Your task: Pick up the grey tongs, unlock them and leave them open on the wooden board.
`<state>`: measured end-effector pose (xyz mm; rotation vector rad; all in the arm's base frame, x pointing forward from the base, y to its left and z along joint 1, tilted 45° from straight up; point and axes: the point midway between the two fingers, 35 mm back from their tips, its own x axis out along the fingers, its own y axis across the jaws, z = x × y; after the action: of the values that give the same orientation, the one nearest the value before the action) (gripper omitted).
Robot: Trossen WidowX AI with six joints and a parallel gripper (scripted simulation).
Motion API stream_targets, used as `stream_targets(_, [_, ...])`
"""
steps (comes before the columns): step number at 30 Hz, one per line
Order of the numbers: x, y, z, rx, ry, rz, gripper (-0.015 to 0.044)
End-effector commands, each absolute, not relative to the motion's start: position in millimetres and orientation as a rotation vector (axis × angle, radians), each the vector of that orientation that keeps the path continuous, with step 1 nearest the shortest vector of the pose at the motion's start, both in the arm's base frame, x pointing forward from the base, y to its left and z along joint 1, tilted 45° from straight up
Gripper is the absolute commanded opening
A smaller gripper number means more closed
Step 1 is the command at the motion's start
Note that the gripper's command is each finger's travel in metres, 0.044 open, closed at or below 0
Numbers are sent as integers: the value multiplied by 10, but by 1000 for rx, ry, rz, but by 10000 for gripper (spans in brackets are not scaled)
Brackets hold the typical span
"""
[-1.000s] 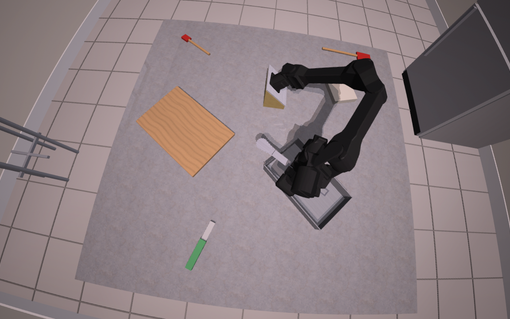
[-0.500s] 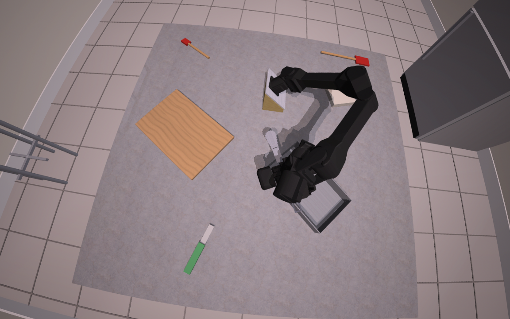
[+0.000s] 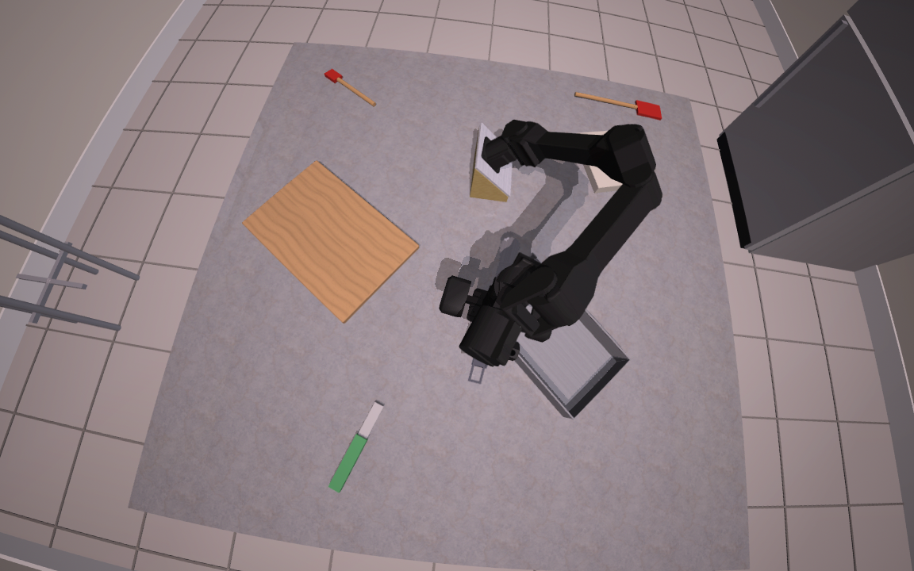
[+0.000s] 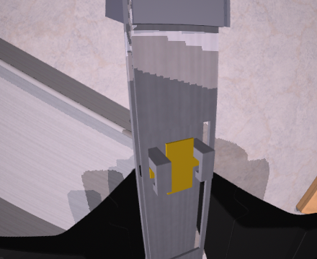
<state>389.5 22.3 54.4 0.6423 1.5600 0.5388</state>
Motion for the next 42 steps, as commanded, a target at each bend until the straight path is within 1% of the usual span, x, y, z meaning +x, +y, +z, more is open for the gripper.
stream_targets(1, [3921, 147, 472, 750, 1607, 425, -150])
stream_targets(22, [3986, -168, 115, 1354, 1779, -272, -150])
stream_targets(42, [3992, -460, -238, 1871, 1743, -1044, -150])
